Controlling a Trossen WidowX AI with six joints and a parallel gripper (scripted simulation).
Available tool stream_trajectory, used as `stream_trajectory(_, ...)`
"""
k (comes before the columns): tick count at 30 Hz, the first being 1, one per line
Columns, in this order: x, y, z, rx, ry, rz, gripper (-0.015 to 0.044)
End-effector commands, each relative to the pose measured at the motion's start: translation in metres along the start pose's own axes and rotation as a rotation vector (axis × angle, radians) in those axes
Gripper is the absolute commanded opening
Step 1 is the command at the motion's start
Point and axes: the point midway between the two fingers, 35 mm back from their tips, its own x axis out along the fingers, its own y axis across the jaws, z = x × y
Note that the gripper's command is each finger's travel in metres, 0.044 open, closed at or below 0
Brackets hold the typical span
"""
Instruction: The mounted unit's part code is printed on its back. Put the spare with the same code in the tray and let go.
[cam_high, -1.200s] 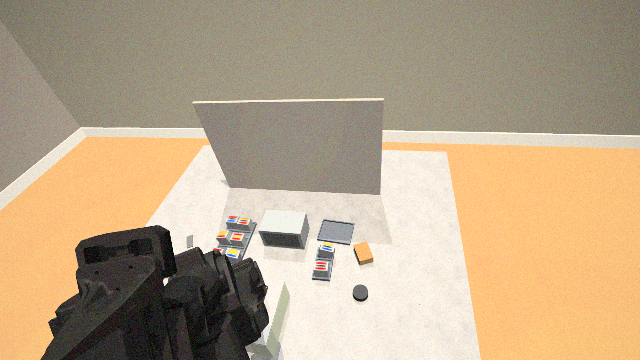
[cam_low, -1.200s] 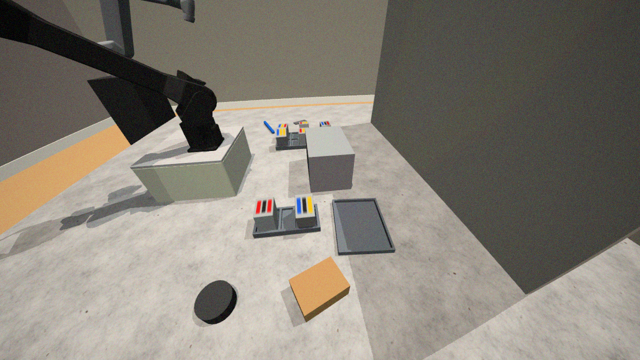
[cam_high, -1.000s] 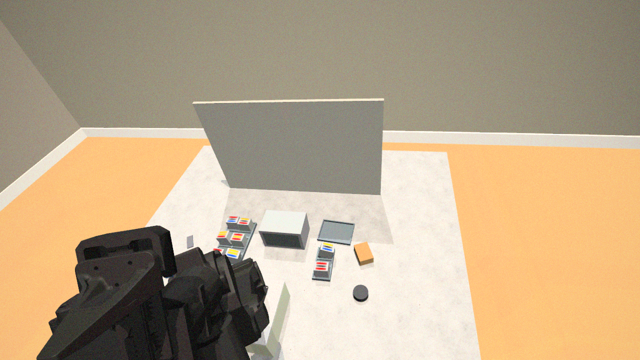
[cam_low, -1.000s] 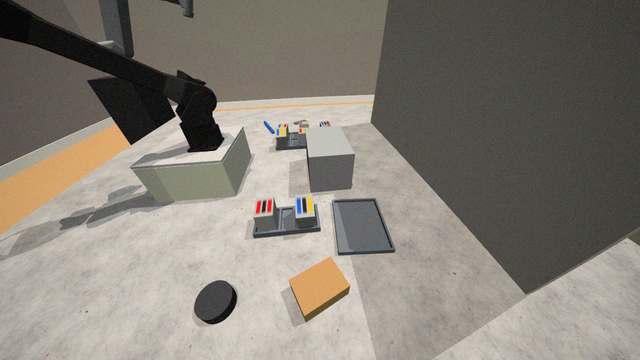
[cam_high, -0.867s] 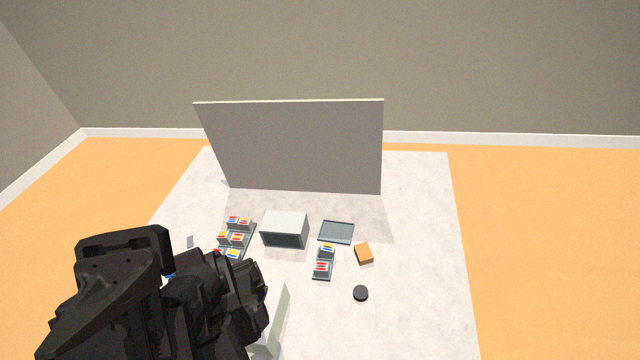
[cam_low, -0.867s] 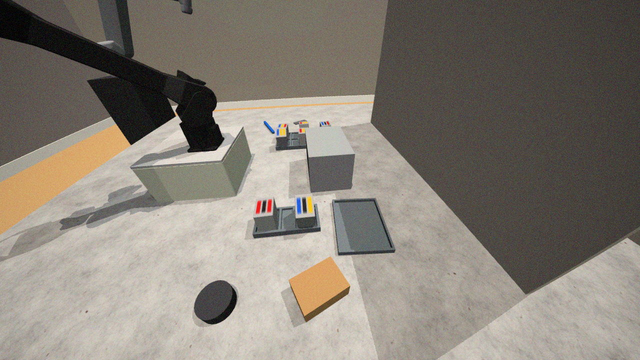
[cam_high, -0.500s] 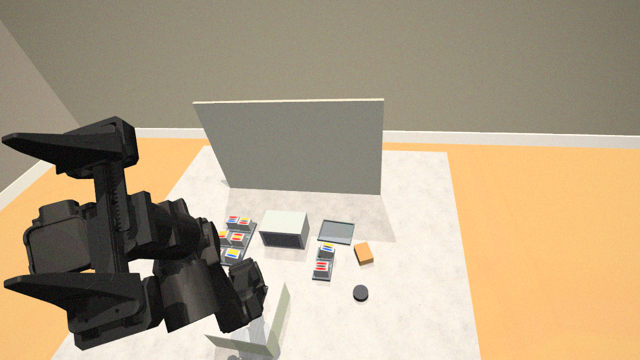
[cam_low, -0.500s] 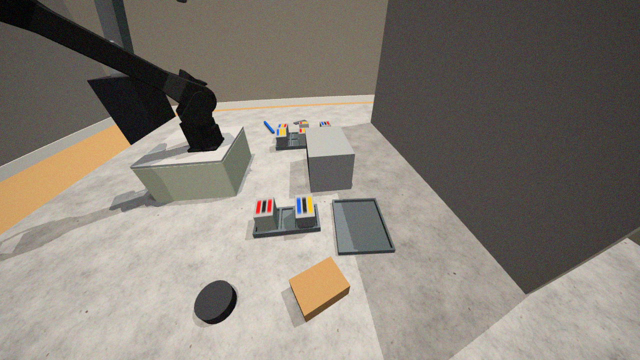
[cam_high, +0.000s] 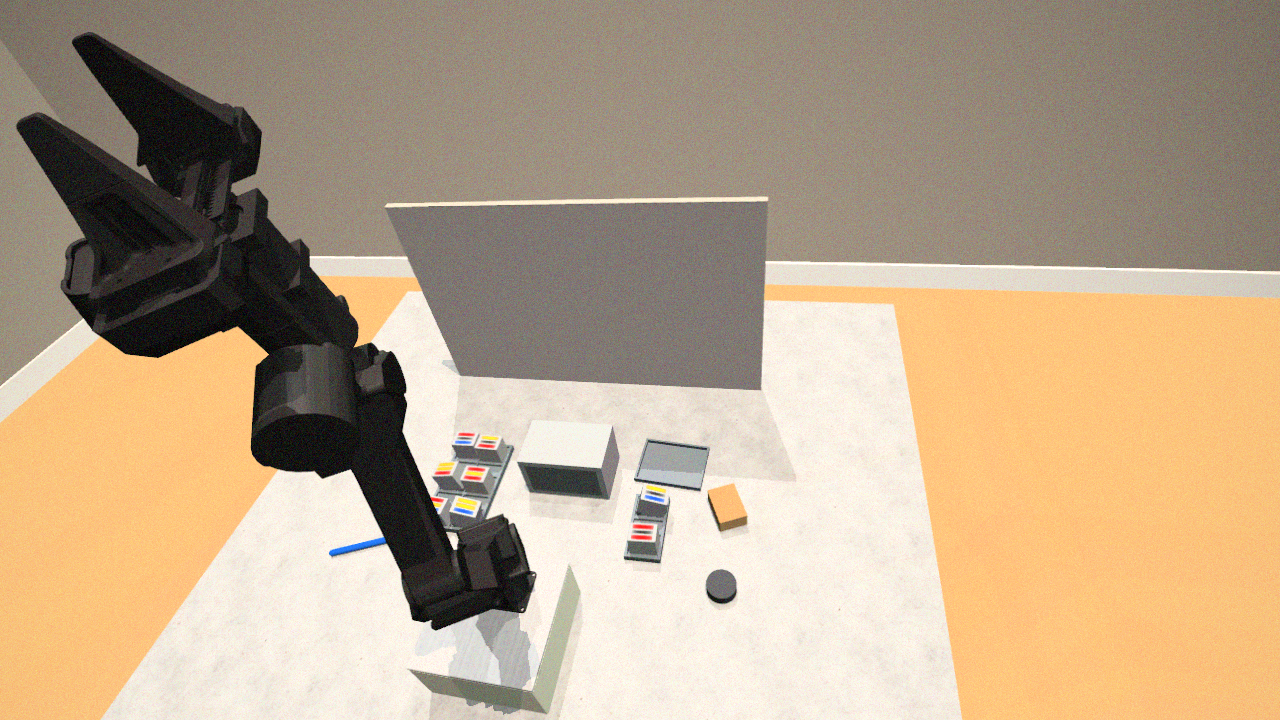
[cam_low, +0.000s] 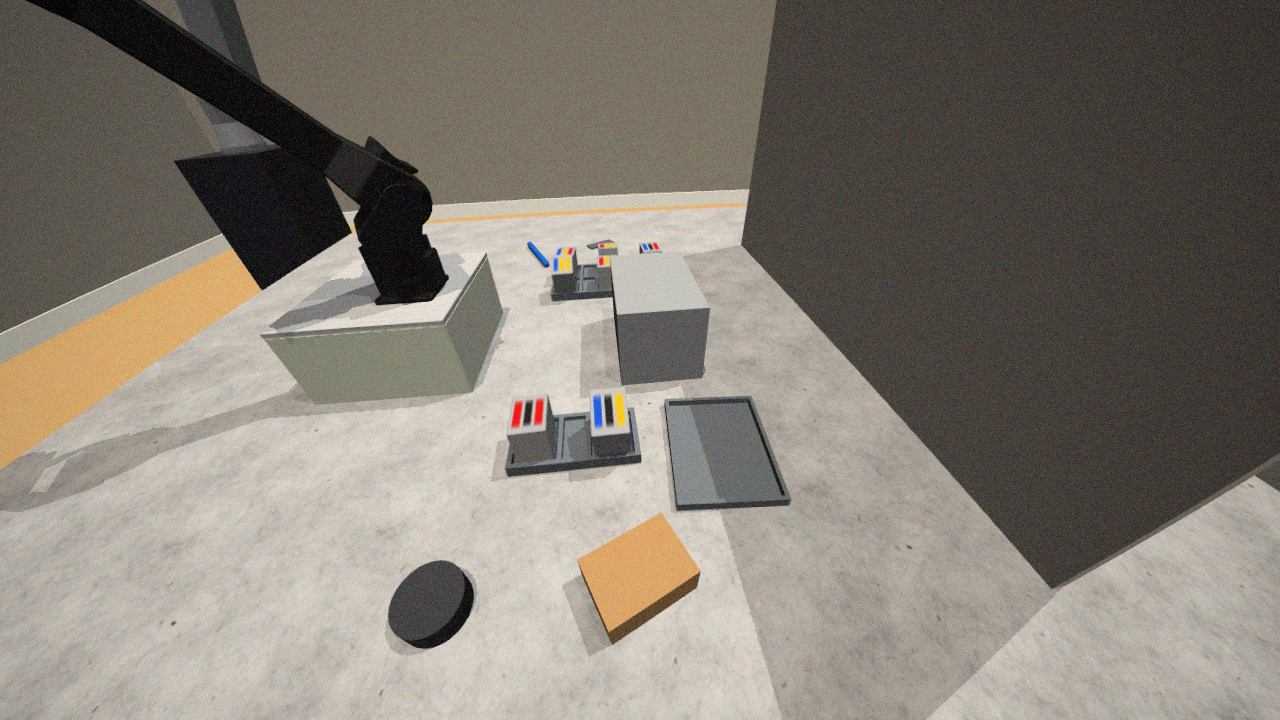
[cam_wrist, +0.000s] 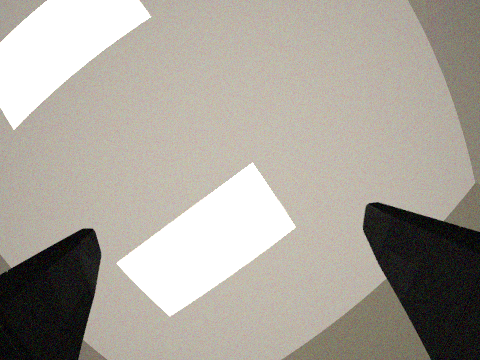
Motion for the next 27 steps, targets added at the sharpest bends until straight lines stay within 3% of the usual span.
stream_trajectory(1, -0.001, 0.054, 0.0, 0.024, 0.013, 0.118, 0.044)
stream_trajectory(7, -0.016, 0.15, -0.006, 0.027, 0.061, 0.336, 0.044)
stream_trajectory(20, -0.074, 0.287, -0.033, 0.147, 0.204, 0.716, 0.044)
stream_trajectory(27, -0.147, 0.372, -0.054, 0.225, 0.337, 1.012, 0.044)
